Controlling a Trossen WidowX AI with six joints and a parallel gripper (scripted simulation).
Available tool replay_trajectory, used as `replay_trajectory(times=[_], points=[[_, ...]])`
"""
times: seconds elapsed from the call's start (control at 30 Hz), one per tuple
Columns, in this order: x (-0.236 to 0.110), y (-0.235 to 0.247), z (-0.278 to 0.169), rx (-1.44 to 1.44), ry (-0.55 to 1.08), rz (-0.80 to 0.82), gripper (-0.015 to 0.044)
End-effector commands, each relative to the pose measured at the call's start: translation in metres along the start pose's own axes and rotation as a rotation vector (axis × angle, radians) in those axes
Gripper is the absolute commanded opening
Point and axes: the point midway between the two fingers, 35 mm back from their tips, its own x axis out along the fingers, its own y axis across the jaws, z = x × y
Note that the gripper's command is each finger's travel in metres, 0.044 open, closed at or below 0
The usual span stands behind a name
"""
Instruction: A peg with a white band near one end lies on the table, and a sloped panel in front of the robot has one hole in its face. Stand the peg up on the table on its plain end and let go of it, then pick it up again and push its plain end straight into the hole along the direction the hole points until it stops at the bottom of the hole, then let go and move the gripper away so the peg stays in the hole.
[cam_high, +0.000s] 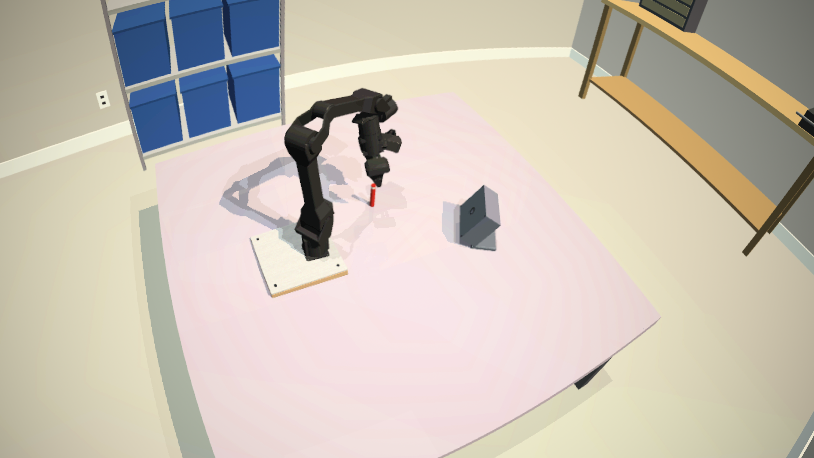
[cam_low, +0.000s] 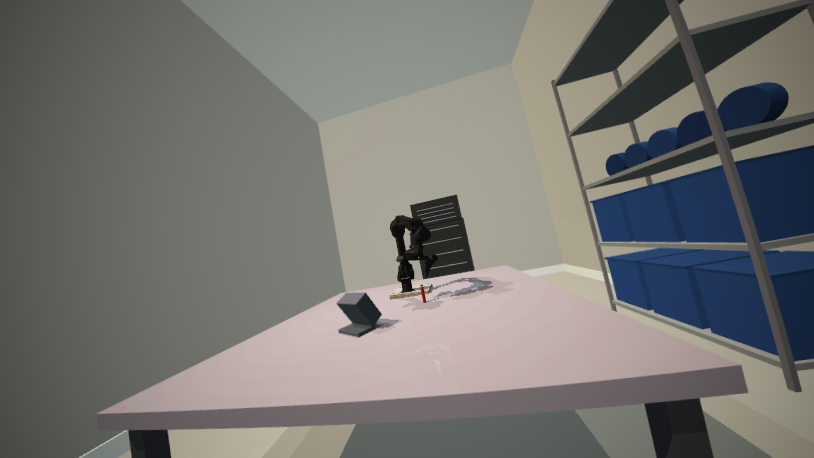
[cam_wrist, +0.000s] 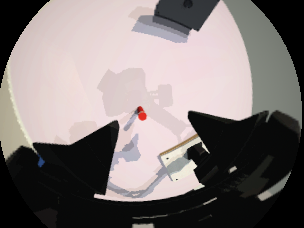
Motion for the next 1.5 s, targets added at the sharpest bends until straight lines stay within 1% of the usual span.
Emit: replay_trajectory(times=[0.0, 0.1, 0.43, 0.67, 0.9, 1.47], points=[[-0.002, 0.004, 0.0, 0.005, 0.109, 0.065, 0.044], [-0.004, 0.007, 0.001, 0.013, 0.169, 0.111, 0.044], [-0.004, 0.007, 0.001, 0.011, 0.173, 0.115, 0.044], [0.014, 0.009, -0.002, -0.082, 0.167, 0.123, 0.044], [0.019, 0.01, -0.002, -0.085, 0.167, 0.123, 0.044], [0.046, 0.014, -0.006, -0.085, 0.167, 0.123, 0.044]])
